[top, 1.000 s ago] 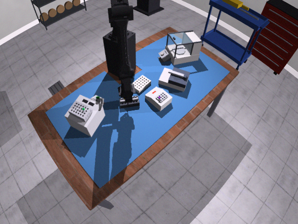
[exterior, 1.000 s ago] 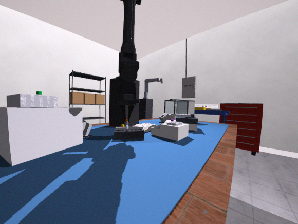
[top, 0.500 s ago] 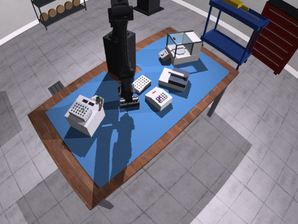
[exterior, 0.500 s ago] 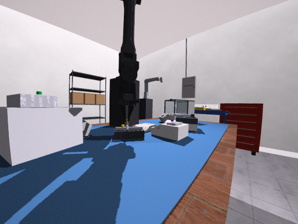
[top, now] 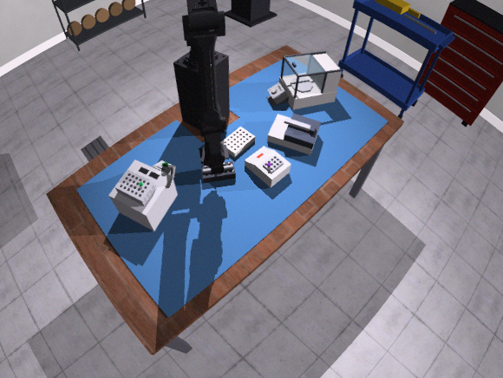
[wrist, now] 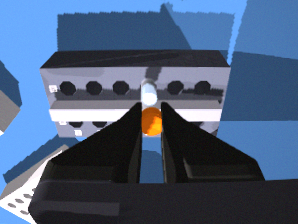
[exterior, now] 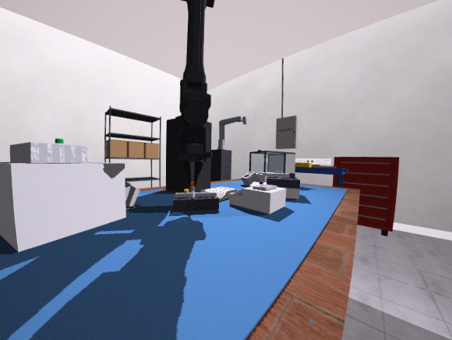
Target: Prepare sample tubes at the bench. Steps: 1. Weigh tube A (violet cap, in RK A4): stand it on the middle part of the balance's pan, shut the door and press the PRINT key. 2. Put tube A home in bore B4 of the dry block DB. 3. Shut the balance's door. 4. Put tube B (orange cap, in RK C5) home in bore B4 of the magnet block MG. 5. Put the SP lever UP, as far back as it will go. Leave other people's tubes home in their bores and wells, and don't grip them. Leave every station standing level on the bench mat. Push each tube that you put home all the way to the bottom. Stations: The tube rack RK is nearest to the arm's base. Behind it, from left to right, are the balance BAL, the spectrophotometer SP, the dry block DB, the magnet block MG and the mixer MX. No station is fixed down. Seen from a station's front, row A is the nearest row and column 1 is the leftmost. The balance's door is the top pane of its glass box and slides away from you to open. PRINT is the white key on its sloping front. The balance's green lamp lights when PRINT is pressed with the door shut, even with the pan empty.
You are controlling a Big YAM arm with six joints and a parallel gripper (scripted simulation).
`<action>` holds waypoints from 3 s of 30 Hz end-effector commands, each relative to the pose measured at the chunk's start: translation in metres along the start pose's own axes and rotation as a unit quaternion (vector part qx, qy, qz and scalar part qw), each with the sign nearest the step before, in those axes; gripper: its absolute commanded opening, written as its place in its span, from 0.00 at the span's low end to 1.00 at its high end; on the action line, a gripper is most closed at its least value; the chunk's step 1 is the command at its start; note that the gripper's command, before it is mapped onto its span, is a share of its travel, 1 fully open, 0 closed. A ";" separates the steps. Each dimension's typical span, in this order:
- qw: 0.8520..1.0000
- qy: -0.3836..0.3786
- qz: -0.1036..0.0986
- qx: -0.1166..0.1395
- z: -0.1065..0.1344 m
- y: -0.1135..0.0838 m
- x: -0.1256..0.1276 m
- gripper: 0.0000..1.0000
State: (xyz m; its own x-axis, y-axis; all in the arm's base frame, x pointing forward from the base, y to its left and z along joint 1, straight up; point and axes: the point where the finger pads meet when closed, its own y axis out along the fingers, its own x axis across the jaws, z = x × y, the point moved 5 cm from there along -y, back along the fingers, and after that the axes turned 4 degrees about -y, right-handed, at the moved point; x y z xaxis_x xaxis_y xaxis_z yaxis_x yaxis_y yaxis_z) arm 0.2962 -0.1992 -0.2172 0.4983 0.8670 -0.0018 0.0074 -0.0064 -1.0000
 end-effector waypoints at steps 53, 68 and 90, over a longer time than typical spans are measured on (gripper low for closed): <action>1.000 0.003 -0.002 0.012 0.017 0.009 0.003 0.09; 1.000 0.002 -0.002 0.013 0.013 0.010 0.003 0.09; 1.000 0.002 -0.002 0.013 0.012 0.010 0.003 0.09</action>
State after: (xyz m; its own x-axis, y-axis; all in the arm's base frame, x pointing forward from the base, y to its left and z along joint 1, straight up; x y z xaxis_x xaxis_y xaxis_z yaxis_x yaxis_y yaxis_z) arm 0.2921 -0.1964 -0.2192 0.4985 0.8669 -0.0020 0.0095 -0.0078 -0.9999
